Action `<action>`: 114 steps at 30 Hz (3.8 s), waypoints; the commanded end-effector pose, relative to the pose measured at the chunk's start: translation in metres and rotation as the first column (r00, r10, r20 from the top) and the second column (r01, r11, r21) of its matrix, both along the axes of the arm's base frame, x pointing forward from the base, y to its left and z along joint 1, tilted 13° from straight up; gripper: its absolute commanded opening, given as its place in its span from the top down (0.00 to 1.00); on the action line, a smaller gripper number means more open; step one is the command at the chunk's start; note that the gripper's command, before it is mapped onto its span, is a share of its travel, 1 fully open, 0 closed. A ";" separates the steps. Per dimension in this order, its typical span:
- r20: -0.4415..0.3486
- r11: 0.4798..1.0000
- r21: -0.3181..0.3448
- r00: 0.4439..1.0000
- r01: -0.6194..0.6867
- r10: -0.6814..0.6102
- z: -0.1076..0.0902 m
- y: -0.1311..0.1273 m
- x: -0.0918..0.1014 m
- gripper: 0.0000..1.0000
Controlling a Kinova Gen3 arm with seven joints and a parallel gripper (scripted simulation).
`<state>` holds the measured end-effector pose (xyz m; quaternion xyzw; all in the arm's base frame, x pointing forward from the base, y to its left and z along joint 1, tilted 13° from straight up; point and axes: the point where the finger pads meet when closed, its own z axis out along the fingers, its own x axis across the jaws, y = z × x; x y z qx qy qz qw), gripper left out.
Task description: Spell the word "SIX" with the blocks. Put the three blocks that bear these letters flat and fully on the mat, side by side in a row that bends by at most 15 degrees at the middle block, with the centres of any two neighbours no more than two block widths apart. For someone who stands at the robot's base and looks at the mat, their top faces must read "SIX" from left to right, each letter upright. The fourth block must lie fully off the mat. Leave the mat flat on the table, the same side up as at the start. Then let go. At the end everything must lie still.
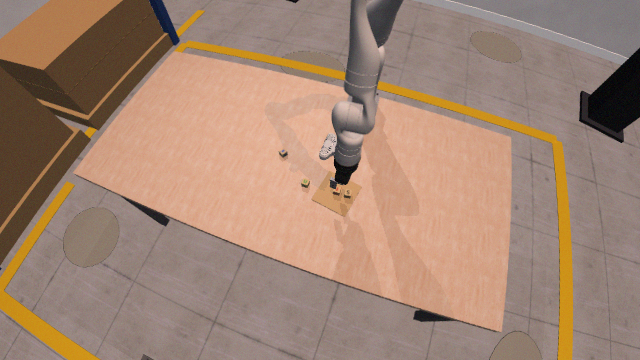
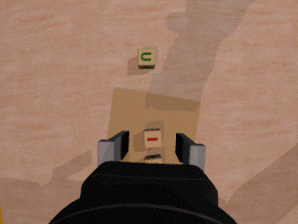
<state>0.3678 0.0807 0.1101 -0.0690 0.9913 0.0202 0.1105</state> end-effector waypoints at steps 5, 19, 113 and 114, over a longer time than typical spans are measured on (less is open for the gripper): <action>-0.008 0.996 0.013 0.996 0.085 -0.085 -0.002 -0.009 0.000 0.00; -0.040 0.940 0.051 0.941 0.337 -0.335 -0.008 -0.033 -0.002 0.00; -0.391 -0.965 -0.158 -0.885 -0.207 0.254 -0.034 -0.236 -0.033 0.00; -0.390 -0.961 -0.162 -0.879 -0.226 0.273 -0.034 -0.237 -0.033 0.00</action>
